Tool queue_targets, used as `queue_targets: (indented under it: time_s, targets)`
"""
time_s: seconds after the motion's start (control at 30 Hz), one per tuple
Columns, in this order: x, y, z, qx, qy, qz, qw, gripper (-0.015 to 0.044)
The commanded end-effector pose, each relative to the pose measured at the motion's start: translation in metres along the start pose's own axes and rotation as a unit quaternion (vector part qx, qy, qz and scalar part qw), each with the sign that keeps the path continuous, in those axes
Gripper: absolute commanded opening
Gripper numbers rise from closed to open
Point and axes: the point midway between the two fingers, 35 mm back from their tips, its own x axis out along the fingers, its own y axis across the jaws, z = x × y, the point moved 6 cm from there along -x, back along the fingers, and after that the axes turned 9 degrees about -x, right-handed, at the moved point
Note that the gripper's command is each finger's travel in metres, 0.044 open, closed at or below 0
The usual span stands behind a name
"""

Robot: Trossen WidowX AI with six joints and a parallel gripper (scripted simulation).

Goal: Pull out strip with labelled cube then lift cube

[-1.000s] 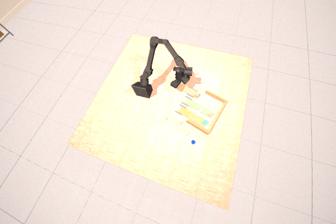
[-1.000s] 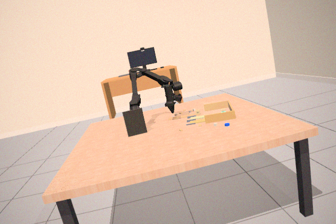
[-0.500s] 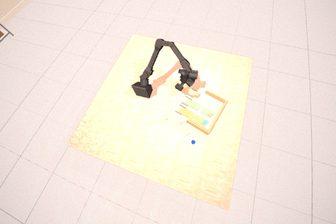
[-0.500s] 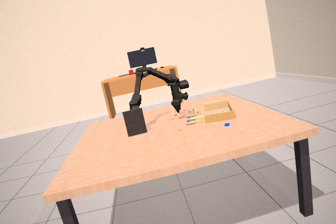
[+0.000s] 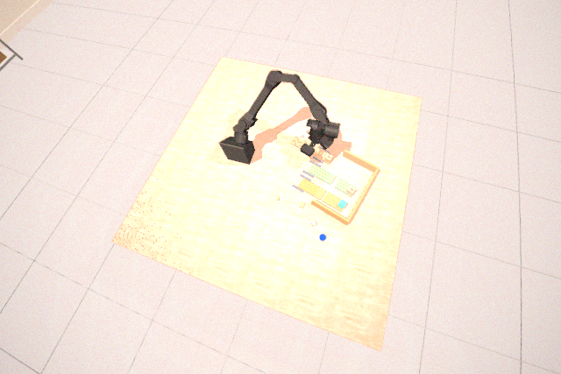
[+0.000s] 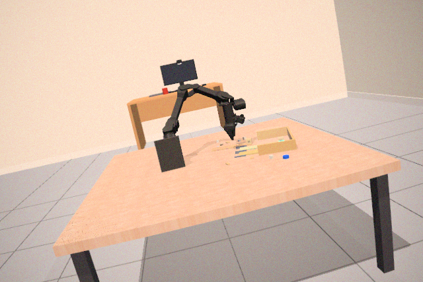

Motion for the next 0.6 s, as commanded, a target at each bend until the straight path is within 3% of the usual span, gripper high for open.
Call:
queue_targets:
  time_s: [0.0, 0.57]
  targets:
    - [-0.003, -0.002, 0.015, -0.002, -0.002, 0.002, 1.0, 0.044]
    - [-0.011, -0.009, 0.068, -0.002, -0.003, 0.002, 1.0, 0.044]
